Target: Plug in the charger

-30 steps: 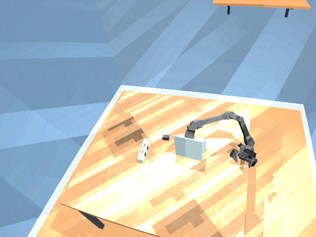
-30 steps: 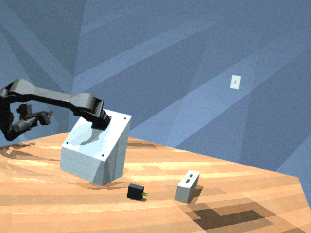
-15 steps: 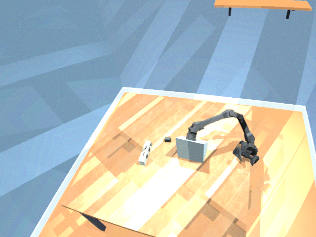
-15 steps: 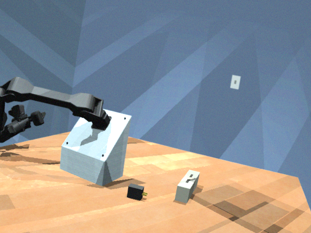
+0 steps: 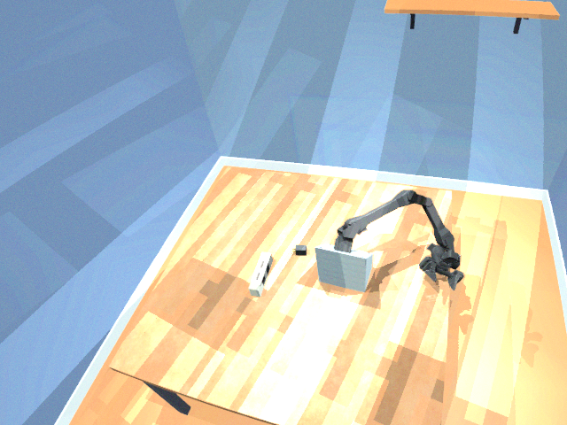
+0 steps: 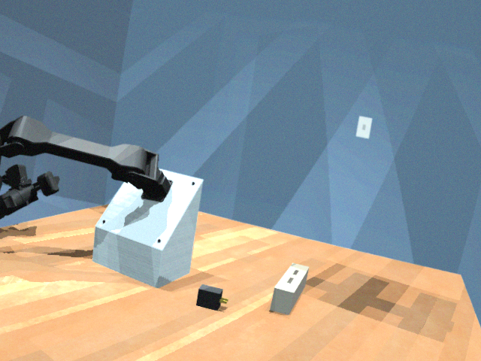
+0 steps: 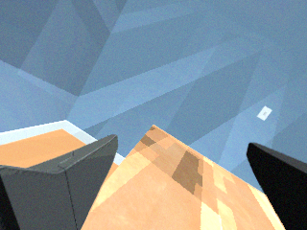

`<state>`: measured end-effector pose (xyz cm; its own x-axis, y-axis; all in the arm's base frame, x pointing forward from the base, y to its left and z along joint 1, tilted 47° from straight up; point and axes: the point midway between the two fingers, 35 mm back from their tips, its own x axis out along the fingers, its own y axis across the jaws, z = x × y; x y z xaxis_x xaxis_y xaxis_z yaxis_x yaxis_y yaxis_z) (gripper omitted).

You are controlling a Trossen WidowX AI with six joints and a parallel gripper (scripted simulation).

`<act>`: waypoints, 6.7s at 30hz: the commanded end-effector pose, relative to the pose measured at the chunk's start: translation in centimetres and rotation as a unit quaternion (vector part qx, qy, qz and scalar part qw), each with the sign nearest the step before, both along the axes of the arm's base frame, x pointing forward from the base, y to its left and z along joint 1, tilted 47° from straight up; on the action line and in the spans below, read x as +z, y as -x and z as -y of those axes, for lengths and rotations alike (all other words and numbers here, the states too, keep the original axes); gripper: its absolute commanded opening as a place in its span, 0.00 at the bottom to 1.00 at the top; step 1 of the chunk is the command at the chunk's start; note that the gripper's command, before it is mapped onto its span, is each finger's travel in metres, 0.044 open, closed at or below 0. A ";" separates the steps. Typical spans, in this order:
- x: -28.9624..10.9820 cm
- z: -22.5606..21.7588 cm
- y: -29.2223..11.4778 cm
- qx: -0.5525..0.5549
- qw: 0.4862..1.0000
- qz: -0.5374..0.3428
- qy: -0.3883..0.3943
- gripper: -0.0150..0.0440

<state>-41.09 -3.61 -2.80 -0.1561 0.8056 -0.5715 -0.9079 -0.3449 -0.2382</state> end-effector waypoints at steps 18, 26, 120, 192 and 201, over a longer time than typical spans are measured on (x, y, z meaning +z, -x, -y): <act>3.5 5.3 -0.3 0.109 0.993 0.023 0.041 1.00; 4.9 7.3 -0.5 0.154 0.986 0.029 0.054 1.00; 26.5 37.6 -26.7 0.707 0.619 -0.119 0.319 1.00; 14.7 30.0 -57.0 0.982 0.168 0.074 -0.049 1.00; 12.2 27.1 -59.2 0.983 0.095 0.088 -0.130 1.00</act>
